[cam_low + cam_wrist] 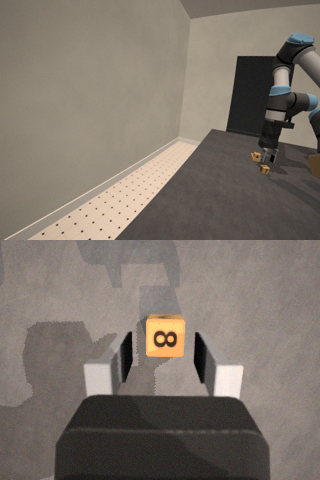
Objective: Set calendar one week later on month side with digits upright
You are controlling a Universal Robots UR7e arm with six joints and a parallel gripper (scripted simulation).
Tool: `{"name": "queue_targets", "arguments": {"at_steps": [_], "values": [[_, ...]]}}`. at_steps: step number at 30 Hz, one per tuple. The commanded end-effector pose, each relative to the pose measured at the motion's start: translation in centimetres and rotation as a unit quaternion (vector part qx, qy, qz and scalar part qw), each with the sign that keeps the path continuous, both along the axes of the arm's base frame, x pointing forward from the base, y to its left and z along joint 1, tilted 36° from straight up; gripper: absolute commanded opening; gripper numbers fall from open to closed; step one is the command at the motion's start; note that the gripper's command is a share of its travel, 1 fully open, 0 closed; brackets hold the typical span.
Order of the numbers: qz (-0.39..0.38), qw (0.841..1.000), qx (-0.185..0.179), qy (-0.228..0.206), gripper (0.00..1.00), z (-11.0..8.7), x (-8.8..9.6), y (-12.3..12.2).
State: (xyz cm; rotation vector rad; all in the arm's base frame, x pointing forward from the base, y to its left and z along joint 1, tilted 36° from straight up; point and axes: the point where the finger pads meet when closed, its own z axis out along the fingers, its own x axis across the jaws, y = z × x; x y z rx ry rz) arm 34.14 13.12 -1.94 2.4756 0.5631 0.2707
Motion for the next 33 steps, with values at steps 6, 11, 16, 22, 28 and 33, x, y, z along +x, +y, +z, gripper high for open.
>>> {"name": "queue_targets", "arguments": {"at_steps": [6,11,16,22,28,33], "values": [[0.000,1.000,0.000,0.000,0.87,-0.83,0.35,-0.50],[0.000,1.000,0.000,0.000,0.87,-1.17,0.48,-0.70],[0.000,1.000,0.000,0.000,0.87,-1.35,0.55,-0.81],[0.000,1.000,0.000,0.000,0.87,-1.40,0.57,-0.84],[0.000,1.000,0.000,0.000,0.87,-1.40,0.57,-0.84],[0.000,1.000,0.000,0.000,0.87,-1.40,0.57,-0.84]]}}
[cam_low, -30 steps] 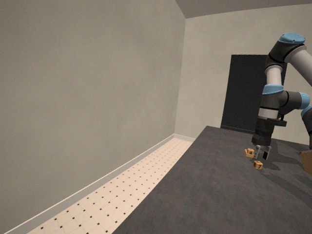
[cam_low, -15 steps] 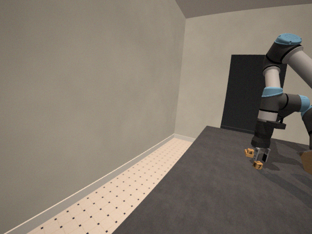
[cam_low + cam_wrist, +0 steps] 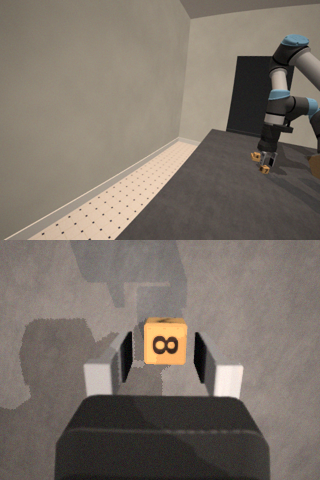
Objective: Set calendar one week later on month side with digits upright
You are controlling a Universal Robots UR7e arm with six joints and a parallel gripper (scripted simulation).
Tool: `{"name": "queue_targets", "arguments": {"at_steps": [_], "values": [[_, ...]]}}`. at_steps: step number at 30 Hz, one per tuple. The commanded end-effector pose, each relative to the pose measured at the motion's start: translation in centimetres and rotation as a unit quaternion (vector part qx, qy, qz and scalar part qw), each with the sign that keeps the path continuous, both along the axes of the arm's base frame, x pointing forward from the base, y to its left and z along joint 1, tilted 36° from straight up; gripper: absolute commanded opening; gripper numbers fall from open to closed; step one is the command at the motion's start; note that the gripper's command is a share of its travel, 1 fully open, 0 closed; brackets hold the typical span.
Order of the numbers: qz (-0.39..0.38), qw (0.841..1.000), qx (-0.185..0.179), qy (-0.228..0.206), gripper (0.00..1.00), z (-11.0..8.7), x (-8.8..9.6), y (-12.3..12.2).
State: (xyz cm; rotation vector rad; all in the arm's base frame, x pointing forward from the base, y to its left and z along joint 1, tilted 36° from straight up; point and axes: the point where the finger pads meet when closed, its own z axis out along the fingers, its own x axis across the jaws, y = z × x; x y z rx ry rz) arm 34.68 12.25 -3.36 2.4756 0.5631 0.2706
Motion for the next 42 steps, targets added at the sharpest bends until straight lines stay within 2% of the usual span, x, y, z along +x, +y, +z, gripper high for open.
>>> {"name": "queue_targets", "arguments": {"at_steps": [1,29,42], "values": [[0.000,1.000,0.000,0.000,0.87,0.0,0.0,0.0],[0.000,1.000,0.000,0.000,0.87,0.0,0.0,0.0],[0.000,1.000,0.000,0.000,0.87,-1.0,0.4,-0.6]]}}
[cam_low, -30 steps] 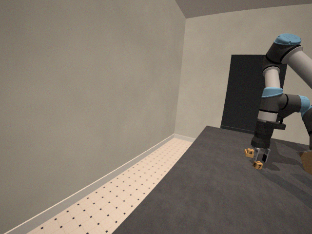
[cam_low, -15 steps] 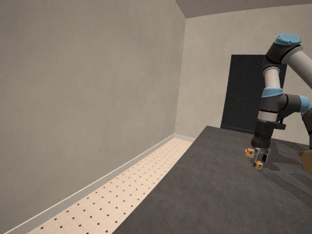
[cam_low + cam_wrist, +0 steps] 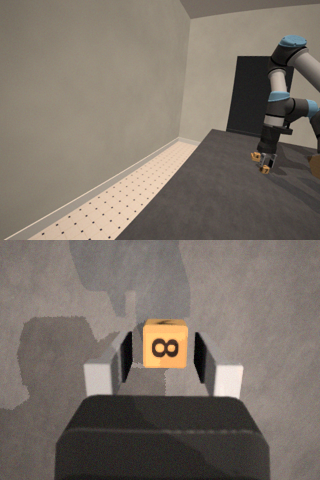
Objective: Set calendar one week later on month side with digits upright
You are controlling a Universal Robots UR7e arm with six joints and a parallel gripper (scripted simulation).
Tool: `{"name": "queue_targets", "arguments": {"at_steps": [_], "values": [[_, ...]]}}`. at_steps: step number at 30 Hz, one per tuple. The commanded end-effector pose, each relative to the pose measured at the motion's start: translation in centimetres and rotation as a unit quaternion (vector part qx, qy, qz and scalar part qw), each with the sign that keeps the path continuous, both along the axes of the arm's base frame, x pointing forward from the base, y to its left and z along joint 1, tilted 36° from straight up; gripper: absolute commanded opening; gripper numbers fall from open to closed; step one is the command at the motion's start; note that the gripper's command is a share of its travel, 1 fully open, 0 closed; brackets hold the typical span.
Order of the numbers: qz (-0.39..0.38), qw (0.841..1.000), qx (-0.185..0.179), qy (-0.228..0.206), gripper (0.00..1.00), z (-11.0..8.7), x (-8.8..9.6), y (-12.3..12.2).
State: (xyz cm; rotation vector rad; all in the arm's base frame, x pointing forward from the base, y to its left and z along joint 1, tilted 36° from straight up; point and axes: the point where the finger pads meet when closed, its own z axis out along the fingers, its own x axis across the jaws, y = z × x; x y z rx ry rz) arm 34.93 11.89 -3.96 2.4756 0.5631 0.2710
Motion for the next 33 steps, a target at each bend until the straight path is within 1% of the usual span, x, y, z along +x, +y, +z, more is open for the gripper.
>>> {"name": "queue_targets", "arguments": {"at_steps": [1,12,33], "values": [[0.000,1.000,0.000,0.000,0.87,-0.5,0.2,-0.3],[0.000,1.000,0.000,0.000,0.87,-1.6,0.6,-1.0],[0.000,1.000,0.000,0.000,0.87,-1.6,0.7,-1.0]]}}
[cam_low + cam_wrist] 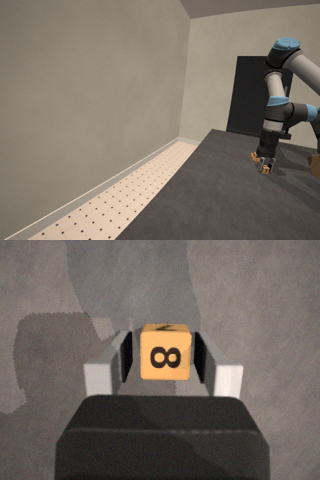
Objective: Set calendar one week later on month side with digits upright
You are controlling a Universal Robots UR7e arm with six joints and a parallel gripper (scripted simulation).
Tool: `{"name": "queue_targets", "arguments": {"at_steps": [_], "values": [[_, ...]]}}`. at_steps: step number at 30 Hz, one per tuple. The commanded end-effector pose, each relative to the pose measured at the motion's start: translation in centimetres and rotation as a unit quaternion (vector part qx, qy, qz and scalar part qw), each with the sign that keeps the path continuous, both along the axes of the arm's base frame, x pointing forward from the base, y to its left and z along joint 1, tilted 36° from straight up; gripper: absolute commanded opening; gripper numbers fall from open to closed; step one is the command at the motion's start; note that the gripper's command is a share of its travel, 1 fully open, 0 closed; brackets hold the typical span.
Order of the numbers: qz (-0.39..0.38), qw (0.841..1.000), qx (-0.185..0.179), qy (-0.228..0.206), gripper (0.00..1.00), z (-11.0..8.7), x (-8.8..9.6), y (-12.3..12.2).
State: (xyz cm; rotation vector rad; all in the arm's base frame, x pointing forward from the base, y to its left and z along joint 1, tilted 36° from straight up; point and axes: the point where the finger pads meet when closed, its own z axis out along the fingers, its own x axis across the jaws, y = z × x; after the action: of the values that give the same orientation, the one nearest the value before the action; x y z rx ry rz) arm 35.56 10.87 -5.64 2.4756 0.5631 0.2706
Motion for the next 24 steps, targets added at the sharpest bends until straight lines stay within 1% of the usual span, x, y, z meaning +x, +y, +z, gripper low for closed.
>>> {"name": "queue_targets", "arguments": {"at_steps": [1,19,20,24], "values": [[0.000,1.000,0.000,0.000,0.87,0.03,0.02,0.02],[0.000,1.000,0.000,0.000,0.87,0.03,0.02,0.02],[0.000,1.000,0.000,0.000,0.57,0.03,0.02,0.02],[0.000,1.000,0.000,0.000,0.57,0.03,0.02,0.02]]}}
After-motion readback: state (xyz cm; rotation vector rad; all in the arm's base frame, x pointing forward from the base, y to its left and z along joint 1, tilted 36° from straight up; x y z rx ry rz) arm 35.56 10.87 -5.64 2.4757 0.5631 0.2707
